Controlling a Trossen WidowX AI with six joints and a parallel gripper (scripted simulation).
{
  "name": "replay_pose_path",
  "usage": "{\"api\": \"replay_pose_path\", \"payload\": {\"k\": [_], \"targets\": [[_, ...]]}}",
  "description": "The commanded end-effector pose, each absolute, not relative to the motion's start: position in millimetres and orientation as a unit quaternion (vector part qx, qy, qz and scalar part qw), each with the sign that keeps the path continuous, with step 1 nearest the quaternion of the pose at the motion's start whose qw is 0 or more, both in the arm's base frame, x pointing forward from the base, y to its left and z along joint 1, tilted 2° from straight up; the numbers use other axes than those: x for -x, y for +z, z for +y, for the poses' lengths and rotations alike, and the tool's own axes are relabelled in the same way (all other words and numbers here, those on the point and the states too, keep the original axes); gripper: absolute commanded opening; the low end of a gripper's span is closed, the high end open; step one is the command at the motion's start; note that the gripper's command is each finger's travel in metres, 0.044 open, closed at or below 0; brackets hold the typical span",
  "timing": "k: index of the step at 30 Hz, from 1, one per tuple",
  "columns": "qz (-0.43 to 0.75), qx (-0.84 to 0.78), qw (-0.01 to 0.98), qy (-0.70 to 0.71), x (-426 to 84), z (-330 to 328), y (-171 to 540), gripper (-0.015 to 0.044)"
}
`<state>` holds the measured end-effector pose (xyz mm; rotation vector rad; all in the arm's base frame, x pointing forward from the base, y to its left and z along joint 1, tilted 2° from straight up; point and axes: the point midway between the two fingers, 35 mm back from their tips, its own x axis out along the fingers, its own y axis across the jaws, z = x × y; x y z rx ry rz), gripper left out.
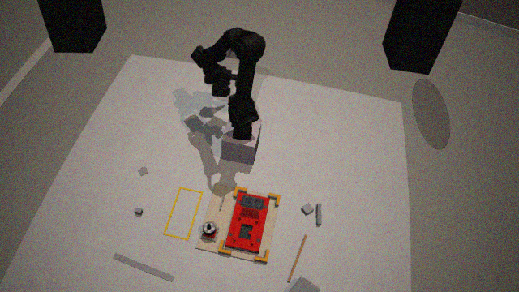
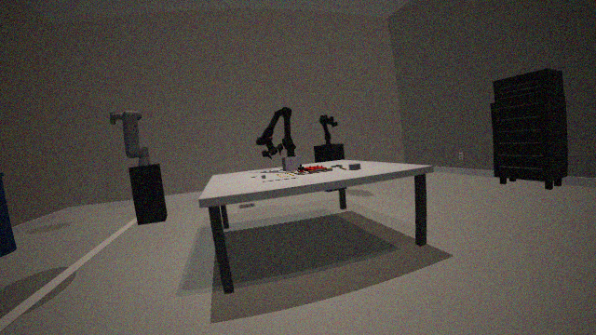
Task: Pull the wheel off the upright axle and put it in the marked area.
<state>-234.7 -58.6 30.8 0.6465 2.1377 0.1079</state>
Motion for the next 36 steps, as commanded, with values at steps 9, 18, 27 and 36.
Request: {"api": "replay_pose_path", "payload": {"k": [9,18,27,36], "targets": [[0.875,-0.196,0.443,-0.009,219.3,-124.8,30.0,0.0300],[0.872,-0.126,0.468,-0.065,176.7,-198.5,29.6,0.0300],[0.858,-0.047,0.507,-0.069,117.2,-247.4,26.6,0.0300],[0.831,-0.003,0.548,-0.098,44.4,-284.9,29.8,0.0300]]}}
